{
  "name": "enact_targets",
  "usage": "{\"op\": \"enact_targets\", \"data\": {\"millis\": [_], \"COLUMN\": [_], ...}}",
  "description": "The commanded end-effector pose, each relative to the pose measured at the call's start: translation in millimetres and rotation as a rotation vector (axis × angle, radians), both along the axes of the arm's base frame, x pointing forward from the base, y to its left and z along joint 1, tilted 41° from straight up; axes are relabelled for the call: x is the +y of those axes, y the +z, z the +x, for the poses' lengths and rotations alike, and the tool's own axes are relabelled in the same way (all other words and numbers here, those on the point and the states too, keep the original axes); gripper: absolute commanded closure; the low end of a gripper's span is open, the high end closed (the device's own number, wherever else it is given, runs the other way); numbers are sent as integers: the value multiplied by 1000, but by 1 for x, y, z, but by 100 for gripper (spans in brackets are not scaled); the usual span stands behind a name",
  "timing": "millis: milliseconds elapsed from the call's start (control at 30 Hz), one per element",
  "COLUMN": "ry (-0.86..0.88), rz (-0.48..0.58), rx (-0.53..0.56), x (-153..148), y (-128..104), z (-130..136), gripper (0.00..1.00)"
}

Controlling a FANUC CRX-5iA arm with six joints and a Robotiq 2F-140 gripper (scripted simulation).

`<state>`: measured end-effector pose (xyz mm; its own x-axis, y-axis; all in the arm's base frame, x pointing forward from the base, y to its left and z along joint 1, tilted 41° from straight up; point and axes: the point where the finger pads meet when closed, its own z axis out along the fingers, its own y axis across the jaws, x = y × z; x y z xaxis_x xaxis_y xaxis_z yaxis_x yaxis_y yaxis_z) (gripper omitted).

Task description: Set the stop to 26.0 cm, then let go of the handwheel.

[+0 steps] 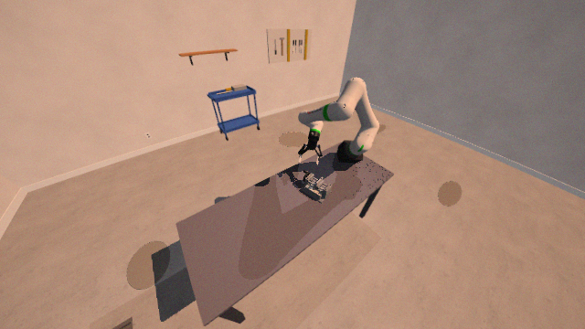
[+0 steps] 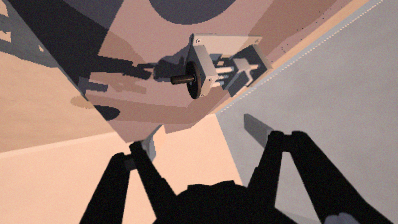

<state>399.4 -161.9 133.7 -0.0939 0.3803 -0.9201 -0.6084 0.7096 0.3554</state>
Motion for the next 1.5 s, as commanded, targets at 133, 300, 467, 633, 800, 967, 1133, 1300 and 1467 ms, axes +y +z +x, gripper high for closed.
{"op": "enact_targets", "data": {"millis": [133, 300, 467, 633, 800, 967, 1133, 1300, 1467], "ry": [0, 0, 0, 0, 0, 0, 0, 0, 0], "rz": [0, 0, 0, 0, 0, 0, 0, 0, 0], "rx": [0, 0, 0, 0, 0, 0, 0, 0, 0], "x": [0, 0, 0, 0, 0, 0, 0, -3, -14], "y": [0, 0, 0, 0, 0, 0, 0, 5, 22], "z": [0, 0, 0, 0, 0, 0, 0, -3, -13], "gripper": [0, 0, 0, 0, 0, 0, 0, 0, 0]}}
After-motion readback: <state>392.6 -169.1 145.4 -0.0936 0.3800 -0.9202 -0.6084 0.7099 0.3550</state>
